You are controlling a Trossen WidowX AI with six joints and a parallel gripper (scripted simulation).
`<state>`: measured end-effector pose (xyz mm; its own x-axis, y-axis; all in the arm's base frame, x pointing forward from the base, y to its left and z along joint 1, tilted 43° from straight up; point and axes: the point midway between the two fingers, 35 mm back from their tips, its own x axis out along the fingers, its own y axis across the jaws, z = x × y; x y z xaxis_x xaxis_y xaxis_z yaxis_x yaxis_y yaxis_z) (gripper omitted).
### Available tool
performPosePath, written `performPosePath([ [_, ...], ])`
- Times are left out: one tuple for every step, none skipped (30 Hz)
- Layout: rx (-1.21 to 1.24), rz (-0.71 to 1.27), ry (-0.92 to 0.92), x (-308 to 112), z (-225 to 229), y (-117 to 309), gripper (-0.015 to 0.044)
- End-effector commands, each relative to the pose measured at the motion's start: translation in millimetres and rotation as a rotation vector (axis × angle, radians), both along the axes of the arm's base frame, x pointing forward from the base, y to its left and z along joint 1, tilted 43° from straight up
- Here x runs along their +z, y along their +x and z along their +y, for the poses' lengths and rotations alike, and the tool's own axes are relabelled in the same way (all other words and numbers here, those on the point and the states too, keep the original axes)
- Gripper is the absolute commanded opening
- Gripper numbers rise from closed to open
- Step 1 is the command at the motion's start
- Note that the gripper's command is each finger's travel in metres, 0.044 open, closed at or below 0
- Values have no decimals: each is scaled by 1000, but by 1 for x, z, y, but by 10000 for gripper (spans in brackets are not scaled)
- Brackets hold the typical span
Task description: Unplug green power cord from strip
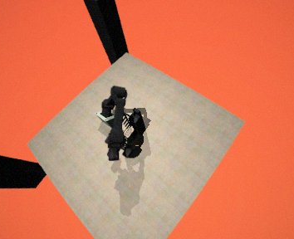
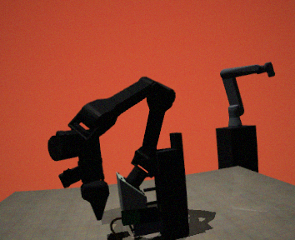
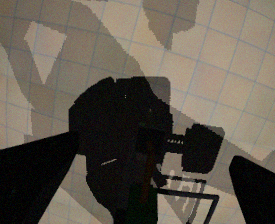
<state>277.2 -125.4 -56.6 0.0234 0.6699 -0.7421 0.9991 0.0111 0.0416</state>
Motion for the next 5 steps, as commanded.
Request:
performPosePath([
  [4,-1,-2,0,-1,0,440],
  [4,-1,-2,0,-1,0,440],
  [4,-1,-2,0,-1,0,440],
  [4,-1,-2,0,-1,0,440],
  [4,-1,-2,0,-1,0,440],
])
